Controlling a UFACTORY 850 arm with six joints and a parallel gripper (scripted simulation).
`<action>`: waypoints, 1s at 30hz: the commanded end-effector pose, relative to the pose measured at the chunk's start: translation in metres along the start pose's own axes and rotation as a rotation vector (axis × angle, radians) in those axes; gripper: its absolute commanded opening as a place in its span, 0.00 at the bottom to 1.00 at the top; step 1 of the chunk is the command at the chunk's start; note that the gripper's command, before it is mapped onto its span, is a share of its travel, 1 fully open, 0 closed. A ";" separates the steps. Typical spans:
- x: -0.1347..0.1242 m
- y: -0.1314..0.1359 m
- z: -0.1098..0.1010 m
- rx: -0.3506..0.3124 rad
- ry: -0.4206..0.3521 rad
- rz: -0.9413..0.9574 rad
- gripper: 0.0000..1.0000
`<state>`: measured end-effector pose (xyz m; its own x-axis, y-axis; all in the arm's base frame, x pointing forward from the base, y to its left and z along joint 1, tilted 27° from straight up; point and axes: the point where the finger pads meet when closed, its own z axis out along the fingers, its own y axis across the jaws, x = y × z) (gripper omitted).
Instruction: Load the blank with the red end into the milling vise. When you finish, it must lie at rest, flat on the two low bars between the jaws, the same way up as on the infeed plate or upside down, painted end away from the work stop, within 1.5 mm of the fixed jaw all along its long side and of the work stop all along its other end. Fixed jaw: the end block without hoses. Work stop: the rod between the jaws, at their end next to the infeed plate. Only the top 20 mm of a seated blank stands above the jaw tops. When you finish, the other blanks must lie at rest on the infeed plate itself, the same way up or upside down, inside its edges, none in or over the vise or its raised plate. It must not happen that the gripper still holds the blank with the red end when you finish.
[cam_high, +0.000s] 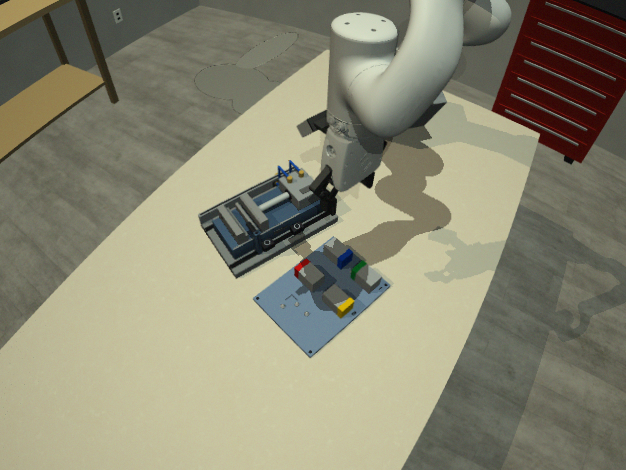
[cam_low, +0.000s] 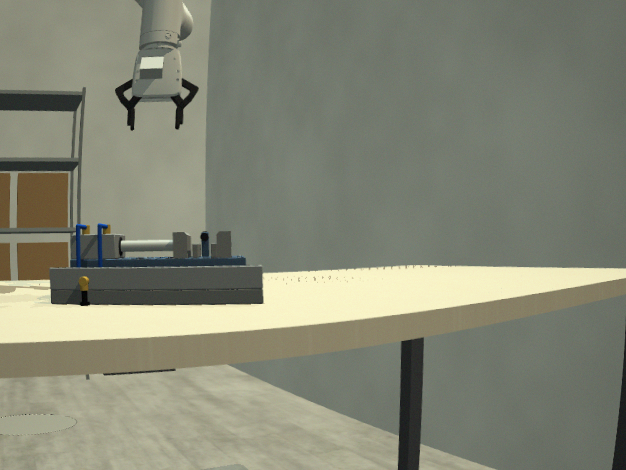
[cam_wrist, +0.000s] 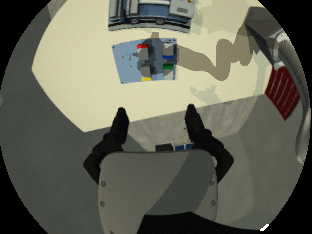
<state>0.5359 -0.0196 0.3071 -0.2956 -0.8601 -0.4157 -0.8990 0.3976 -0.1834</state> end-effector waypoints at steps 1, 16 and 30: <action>0.000 0.000 -0.003 -0.001 0.000 0.000 1.00; 0.006 0.000 -0.027 -0.001 0.000 0.000 1.00; 0.004 0.000 -0.019 -0.001 0.000 0.000 1.00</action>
<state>0.5274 -0.0297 0.3232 -0.2962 -0.8600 -0.4156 -0.8999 0.3971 -0.1804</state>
